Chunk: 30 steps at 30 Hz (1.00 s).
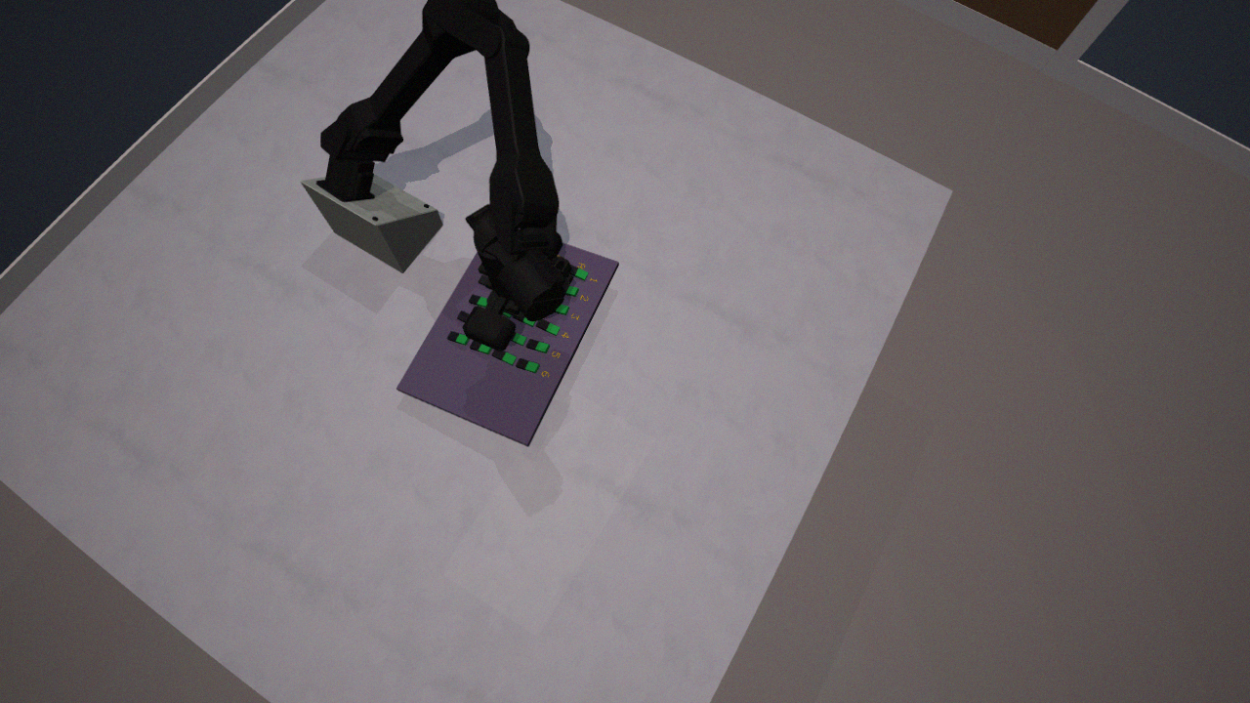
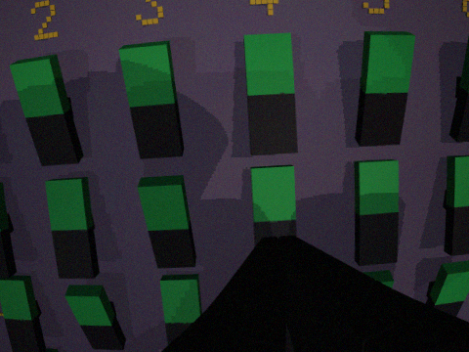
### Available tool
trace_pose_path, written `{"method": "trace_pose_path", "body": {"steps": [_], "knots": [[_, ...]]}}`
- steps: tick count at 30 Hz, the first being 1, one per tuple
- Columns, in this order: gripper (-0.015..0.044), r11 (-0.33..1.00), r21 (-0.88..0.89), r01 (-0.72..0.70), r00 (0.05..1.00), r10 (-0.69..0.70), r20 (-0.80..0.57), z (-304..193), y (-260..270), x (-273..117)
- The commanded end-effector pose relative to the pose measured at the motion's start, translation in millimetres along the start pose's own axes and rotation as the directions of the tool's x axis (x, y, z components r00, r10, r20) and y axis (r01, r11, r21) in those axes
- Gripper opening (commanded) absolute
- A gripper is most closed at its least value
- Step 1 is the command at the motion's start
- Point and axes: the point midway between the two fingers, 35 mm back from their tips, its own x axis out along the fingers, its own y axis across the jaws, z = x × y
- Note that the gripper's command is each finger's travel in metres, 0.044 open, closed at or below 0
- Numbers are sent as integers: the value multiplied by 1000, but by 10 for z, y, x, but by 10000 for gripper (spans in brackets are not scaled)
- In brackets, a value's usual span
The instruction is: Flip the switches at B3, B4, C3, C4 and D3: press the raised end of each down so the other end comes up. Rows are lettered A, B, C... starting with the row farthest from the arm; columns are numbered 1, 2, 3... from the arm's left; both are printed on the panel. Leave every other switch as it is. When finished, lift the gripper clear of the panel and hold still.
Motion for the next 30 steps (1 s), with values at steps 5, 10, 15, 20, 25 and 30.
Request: {"method": "trace_pose_path", "body": {"steps": [5,10,15,20,25,30], "knots": [[0,1000,-7,16,999,-16,41,19,-16,-397],[0,1000,-5,15,999,-15,39,-316,187,-391],[0,1000,-4,14,999,-14,38,-570,320,-363],[0,1000,-4,14,998,-14,59,-563,315,-88],[0,1000,-4,13,998,-12,64,-566,319,-12],[0,1000,-4,12,998,-12,65,-564,320,87]]}}
